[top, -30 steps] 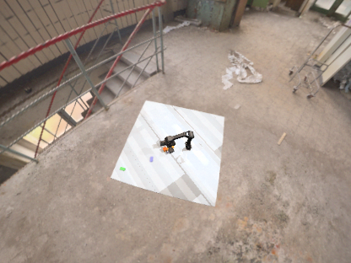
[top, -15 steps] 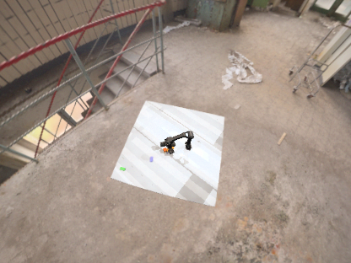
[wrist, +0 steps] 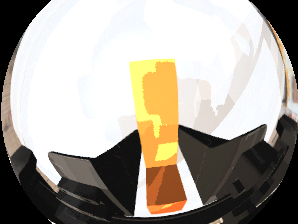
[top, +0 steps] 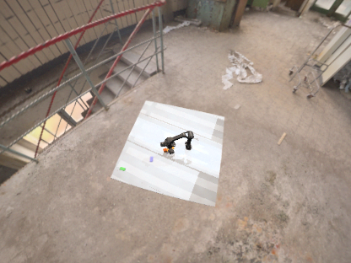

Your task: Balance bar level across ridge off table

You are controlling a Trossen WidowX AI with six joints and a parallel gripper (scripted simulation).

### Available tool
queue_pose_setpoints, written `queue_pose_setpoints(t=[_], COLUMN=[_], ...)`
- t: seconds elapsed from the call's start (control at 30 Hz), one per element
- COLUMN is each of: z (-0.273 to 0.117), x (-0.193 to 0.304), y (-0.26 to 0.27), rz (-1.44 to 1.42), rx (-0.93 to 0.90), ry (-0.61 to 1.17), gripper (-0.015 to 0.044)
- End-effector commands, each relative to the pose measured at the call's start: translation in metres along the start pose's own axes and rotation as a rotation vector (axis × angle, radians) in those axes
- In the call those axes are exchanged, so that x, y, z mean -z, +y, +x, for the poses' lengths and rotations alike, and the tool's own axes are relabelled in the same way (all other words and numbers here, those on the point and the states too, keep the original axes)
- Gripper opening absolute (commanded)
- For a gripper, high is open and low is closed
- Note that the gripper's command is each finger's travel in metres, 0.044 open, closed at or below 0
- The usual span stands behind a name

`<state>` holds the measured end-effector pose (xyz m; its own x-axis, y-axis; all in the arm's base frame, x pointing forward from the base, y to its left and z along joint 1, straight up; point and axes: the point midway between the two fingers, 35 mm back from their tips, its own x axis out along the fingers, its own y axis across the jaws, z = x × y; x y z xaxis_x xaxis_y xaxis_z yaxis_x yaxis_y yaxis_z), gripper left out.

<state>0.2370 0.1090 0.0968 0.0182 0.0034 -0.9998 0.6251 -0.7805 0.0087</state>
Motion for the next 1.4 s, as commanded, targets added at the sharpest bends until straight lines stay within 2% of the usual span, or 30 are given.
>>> queue_pose_setpoints(t=[0.0, 1.37], z=[0.0002, 0.0037], x=[0.0009, 0.0011], y=[-0.0006, -0.0007], rz=[0.005, 0.005], rx=[0.004, 0.004], ry=[0.004, 0.004], gripper=[0.0, 0.0])
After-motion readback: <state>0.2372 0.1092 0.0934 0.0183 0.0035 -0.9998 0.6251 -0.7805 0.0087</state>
